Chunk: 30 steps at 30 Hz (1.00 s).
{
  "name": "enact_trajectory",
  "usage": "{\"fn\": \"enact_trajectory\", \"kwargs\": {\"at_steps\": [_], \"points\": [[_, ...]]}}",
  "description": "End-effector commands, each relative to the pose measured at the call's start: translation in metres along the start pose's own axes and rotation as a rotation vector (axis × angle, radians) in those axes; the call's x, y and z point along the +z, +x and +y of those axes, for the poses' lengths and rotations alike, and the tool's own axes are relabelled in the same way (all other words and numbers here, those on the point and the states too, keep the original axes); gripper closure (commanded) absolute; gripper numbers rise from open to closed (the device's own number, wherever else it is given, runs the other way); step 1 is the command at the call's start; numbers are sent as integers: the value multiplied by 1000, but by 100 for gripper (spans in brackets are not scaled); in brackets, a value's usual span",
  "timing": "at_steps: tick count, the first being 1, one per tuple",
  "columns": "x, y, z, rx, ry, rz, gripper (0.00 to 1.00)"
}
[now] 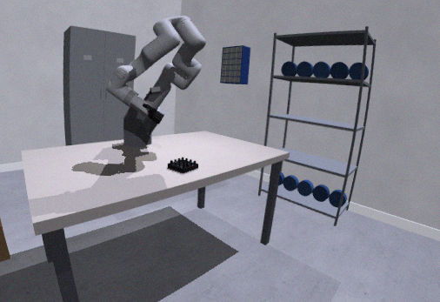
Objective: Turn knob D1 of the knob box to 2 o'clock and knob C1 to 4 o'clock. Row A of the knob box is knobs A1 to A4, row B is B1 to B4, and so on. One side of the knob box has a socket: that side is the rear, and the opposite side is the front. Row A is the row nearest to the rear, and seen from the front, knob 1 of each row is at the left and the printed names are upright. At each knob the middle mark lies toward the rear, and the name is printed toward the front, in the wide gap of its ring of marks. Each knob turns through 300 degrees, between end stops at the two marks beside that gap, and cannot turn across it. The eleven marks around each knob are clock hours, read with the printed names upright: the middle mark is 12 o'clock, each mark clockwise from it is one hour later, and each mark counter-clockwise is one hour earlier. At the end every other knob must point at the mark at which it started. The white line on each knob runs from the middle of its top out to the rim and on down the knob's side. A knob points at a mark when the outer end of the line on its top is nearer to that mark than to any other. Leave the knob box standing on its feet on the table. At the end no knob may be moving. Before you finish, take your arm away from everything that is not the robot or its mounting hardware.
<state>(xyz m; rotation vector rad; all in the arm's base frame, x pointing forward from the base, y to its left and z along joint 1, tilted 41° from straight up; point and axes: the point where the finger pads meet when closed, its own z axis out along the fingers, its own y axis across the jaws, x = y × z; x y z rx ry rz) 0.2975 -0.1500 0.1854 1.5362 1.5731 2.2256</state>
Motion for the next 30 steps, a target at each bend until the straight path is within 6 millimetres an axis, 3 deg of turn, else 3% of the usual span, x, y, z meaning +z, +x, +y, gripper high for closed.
{"fn": "enact_trajectory", "kwargs": {"at_steps": [1,30], "points": [[14,-5,-1,73,-3,-107,0],[83,-26,-10,437,-65,-481,0]]}}
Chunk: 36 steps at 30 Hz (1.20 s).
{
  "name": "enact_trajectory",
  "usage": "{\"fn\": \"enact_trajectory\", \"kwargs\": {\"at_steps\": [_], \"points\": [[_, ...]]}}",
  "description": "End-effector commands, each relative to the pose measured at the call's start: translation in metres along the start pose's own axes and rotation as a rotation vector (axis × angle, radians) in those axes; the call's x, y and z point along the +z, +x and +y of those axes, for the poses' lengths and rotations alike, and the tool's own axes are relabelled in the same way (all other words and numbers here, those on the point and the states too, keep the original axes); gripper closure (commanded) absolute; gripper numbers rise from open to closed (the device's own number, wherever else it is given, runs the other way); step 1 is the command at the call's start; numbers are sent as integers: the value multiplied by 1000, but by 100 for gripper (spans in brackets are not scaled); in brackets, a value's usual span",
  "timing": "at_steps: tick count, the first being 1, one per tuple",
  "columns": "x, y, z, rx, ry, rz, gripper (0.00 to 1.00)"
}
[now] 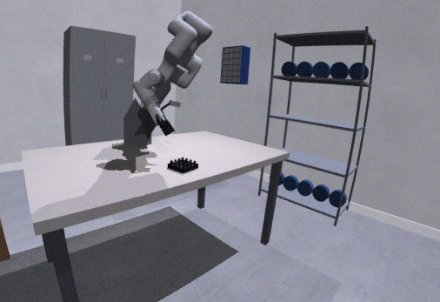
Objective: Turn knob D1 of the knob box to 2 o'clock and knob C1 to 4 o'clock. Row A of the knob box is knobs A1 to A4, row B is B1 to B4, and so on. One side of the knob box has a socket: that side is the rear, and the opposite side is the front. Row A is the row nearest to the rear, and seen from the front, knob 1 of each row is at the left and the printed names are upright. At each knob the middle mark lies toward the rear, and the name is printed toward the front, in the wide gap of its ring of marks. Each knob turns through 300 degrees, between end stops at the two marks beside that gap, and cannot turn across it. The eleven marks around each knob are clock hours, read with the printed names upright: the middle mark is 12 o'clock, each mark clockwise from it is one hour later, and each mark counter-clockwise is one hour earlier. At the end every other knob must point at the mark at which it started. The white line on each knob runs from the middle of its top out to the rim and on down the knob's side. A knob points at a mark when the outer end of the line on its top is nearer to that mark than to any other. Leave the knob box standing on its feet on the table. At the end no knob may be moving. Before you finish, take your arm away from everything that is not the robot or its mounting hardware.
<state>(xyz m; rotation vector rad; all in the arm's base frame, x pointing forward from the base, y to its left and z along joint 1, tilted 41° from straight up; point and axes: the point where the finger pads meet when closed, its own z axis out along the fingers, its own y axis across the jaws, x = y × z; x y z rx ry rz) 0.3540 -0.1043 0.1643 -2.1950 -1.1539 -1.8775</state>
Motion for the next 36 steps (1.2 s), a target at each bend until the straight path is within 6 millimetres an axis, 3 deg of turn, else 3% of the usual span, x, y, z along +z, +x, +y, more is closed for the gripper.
{"fn": "enact_trajectory", "kwargs": {"at_steps": [1,36], "points": [[14,1,0,68,-16,-96,0],[101,5,-15,510,-93,-547,0]]}}
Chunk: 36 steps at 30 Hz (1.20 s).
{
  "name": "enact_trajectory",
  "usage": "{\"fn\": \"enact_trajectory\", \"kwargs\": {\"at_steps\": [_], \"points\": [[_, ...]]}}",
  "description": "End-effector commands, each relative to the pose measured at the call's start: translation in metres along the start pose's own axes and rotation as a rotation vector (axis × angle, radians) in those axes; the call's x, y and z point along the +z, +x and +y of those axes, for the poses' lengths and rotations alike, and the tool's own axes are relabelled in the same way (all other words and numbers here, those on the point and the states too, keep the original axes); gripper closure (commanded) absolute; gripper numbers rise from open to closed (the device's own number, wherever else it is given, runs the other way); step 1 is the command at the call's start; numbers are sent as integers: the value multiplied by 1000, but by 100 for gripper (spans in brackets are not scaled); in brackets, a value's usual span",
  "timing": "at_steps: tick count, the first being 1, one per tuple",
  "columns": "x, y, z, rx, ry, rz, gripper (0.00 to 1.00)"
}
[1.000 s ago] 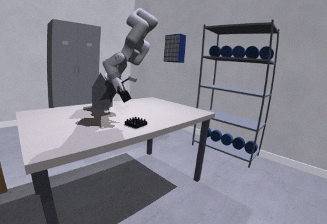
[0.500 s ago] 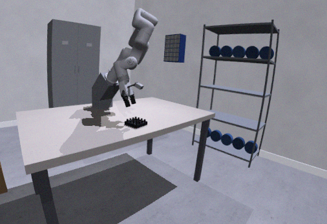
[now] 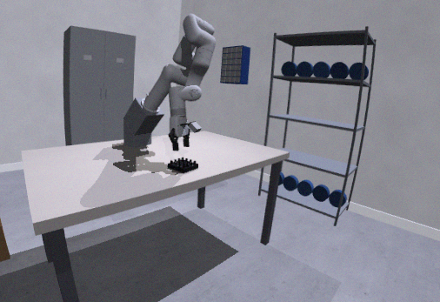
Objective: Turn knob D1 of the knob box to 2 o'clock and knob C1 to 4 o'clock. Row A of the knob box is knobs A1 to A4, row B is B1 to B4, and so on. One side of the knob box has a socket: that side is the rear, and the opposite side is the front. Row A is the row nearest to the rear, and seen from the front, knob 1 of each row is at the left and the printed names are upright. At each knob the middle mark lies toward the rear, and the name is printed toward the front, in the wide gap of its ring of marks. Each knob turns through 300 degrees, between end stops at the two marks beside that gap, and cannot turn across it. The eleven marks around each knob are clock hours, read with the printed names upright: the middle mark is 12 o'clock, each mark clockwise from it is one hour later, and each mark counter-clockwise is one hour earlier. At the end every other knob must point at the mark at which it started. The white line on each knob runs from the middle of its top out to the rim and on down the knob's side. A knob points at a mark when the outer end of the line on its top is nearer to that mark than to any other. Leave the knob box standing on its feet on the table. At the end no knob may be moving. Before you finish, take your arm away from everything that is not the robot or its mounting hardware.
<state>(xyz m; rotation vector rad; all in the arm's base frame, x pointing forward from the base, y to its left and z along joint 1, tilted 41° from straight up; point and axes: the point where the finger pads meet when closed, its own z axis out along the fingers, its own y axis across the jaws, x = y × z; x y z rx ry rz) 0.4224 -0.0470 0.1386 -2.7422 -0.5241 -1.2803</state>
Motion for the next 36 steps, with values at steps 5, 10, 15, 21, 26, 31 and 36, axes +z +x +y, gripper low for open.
{"fn": "enact_trajectory", "kwargs": {"at_steps": [5,10,15,21,26,31,36], "points": [[17,6,-4,94,-27,-108,0],[20,7,-5,108,-33,-121,0],[21,8,-6,113,-34,-124,0],[21,8,-6,113,-34,-124,0],[21,8,-6,113,-34,-124,0],[21,8,-6,113,-34,-124,0],[21,8,-6,113,-34,-124,0]]}}
